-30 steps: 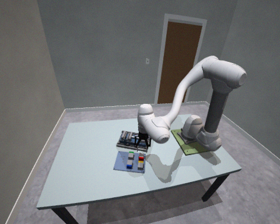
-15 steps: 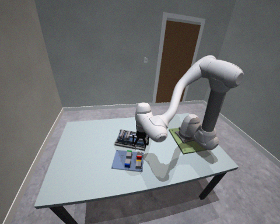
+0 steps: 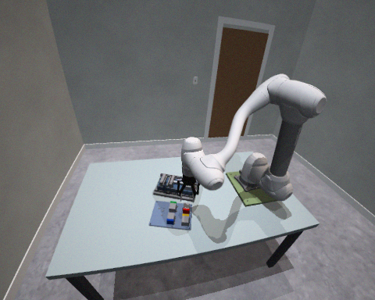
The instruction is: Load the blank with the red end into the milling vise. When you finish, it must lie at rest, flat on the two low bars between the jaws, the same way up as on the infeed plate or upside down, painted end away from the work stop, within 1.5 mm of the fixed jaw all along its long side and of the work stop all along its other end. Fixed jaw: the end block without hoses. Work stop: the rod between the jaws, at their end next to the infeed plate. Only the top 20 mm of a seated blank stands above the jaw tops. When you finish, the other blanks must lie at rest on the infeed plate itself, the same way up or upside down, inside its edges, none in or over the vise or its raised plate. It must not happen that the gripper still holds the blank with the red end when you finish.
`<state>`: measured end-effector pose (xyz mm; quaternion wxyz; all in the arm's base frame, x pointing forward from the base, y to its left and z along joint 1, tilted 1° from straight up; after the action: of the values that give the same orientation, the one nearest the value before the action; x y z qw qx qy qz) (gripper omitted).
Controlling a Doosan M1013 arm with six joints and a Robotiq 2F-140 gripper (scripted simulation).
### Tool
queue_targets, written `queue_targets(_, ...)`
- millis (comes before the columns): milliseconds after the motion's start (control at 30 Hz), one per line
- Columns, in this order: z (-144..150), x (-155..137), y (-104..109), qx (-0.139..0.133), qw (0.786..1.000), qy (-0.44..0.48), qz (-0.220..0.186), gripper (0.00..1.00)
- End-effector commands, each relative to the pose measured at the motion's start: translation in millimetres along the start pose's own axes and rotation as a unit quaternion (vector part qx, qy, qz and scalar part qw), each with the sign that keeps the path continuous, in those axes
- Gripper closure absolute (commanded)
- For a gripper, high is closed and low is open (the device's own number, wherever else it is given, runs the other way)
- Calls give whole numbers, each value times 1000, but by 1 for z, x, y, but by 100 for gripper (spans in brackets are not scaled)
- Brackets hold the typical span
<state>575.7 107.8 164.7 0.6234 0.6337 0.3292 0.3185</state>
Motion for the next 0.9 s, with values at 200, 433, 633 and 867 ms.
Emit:
queue_targets(200,0,0,-17,0,1000,0,0,53)
queue_targets(433,0,0,-29,0,1000,0,0,53)
queue_targets(633,0,0,-42,0,1000,0,0,53)
queue_targets(867,0,0,-63,0,1000,0,0,53)
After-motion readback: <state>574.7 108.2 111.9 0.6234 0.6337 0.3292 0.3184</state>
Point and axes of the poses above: the point where the finger pads meet when closed, its own y axis back along the fingers, its own z axis across the jaws, x = y × z, the point moved 6 cm from there along y, back along the fingers, and after that the axes turned 13 degrees about -y, right-handed, at the moved point
